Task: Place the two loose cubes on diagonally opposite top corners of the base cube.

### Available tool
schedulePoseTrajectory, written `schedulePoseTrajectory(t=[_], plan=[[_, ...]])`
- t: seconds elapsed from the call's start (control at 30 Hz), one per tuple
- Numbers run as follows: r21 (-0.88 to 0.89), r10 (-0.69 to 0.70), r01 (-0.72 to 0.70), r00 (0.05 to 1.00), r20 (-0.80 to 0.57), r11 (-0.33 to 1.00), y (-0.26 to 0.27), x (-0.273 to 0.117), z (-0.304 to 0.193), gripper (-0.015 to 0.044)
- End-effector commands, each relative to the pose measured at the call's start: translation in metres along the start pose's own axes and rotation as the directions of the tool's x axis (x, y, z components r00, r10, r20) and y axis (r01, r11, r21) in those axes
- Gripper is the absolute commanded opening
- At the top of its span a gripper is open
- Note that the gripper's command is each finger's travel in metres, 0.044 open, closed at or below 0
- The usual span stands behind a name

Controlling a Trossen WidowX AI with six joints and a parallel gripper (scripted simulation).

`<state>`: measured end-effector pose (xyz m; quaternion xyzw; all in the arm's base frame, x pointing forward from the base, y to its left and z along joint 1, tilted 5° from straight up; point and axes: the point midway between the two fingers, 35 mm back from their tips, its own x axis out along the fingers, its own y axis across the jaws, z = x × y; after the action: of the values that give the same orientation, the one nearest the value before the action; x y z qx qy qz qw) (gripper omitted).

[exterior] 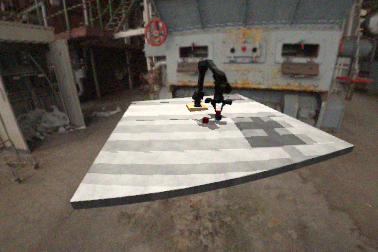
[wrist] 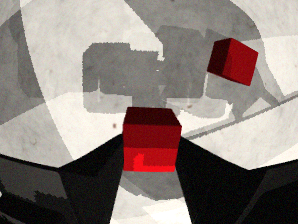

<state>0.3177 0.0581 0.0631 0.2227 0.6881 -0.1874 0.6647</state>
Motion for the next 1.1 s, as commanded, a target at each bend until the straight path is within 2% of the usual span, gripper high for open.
schedulePoseTrajectory(t=[0.0, 0.03, 0.17, 1.07], plan=[[0.000, 0.000, 0.000, 1.000, -0.006, 1.000, 0.000, 0.002, -0.001, 0.0105], [0.000, 0.000, 0.000, 1.000, -0.006, 1.000, 0.000, 0.002, -0.001, 0.0105], [0.000, 0.000, 0.000, 1.000, -0.006, 1.000, 0.000, 0.002, -0.001, 0.0205], [0.000, 0.000, 0.000, 1.000, 0.000, 1.000, 0.000, -0.030, 0.000, 0.0205]])
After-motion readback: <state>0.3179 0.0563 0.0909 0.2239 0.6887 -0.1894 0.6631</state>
